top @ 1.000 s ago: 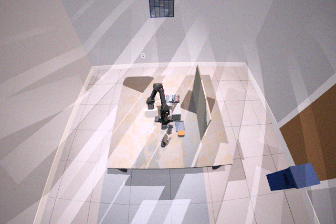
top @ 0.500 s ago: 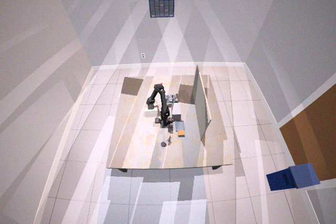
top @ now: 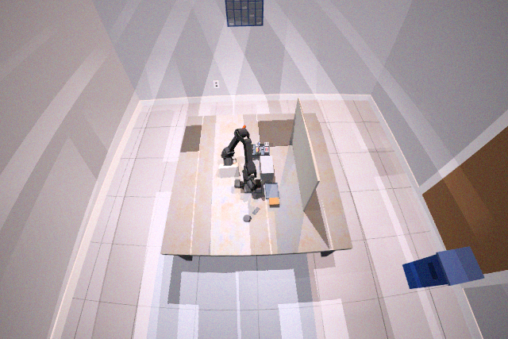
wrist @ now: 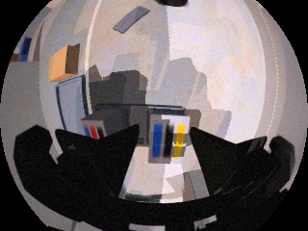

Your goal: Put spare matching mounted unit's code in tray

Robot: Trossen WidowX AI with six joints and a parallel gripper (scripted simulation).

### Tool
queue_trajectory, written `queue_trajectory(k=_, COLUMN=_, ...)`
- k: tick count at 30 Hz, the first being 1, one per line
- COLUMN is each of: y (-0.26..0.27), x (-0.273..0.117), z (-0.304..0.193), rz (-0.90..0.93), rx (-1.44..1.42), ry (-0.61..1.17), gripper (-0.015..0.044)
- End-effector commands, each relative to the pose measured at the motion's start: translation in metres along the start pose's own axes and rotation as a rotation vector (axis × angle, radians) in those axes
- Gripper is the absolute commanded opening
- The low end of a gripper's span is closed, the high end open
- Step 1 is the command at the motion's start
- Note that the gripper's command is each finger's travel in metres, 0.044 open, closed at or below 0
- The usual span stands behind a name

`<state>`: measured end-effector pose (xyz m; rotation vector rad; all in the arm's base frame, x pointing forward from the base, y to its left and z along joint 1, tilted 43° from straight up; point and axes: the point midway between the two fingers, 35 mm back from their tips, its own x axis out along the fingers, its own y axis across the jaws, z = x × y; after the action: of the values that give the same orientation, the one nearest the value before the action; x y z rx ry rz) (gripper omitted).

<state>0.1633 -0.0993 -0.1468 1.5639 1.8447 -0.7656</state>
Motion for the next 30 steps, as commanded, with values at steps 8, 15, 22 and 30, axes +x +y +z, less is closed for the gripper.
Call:
queue_trajectory(k=8, y=-0.0012, x=0.0131, z=-0.0027, rz=0.002, rx=0.006, ry=0.005, gripper=0.0300)
queue_trajectory(k=15, y=-0.0015, x=0.0119, z=-0.0021, rz=-0.002, rx=0.000, ry=0.003, gripper=0.0195)
queue_trajectory(k=22, y=-0.0015, x=0.0119, z=-0.0021, rz=-0.002, rx=0.000, ry=0.003, gripper=0.0129)
queue_trajectory(k=30, y=-0.0015, x=0.0119, z=-0.0021, rz=-0.002, rx=0.000, ry=0.003, gripper=0.0000)
